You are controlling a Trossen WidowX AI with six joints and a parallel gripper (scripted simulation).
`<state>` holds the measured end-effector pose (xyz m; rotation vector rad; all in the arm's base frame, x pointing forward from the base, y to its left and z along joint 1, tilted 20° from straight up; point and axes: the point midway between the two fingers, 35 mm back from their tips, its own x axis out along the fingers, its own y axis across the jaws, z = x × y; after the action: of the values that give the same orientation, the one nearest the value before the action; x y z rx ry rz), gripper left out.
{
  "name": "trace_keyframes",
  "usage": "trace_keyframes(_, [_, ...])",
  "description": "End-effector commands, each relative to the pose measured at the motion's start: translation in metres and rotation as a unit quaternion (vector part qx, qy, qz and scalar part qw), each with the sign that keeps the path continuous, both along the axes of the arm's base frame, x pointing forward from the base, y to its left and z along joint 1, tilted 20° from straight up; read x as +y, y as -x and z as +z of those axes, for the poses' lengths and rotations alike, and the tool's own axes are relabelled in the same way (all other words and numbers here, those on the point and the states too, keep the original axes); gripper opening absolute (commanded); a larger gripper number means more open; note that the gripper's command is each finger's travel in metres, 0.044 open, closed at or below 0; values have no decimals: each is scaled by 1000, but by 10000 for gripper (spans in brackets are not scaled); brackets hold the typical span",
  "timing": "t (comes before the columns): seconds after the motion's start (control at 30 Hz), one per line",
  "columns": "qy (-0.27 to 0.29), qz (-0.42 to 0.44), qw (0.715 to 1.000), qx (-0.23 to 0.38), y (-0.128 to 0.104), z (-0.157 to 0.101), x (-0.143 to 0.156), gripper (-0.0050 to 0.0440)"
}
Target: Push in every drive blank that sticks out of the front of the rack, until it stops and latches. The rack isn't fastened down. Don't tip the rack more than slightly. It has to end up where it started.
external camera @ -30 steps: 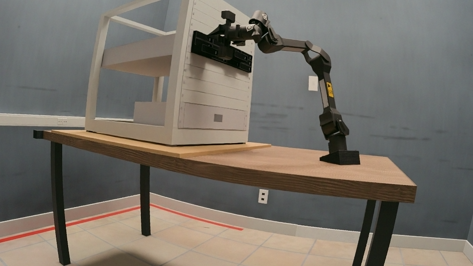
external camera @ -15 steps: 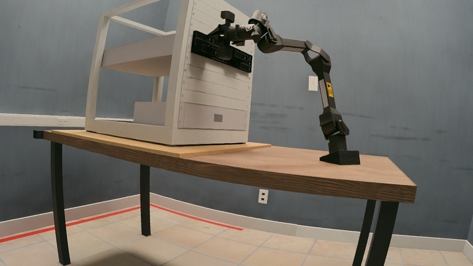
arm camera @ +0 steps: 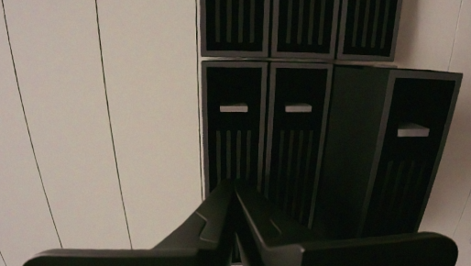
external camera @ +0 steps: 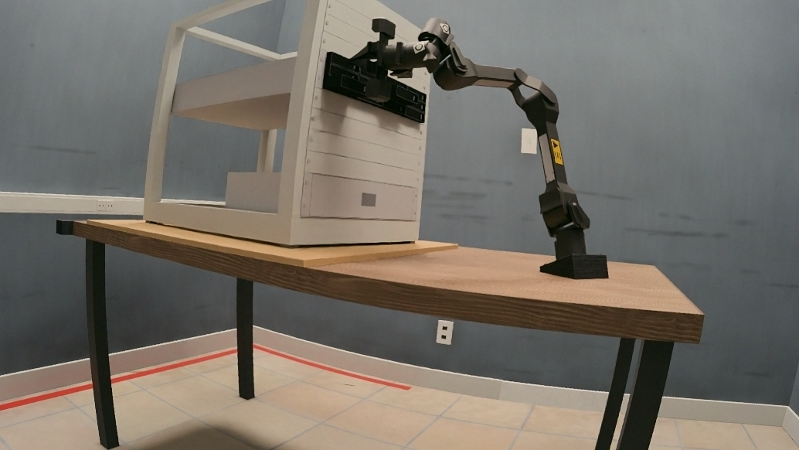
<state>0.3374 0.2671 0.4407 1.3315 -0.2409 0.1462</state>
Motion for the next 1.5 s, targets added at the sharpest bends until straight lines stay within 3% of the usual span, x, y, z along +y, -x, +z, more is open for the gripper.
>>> trace_keyframes(0.0, [-9, 2, 1000, -7, -1, 10, -2, -50])
trace_keyframes(1.47, [-9, 2, 1000, -7, -8, 12, -2, -50])
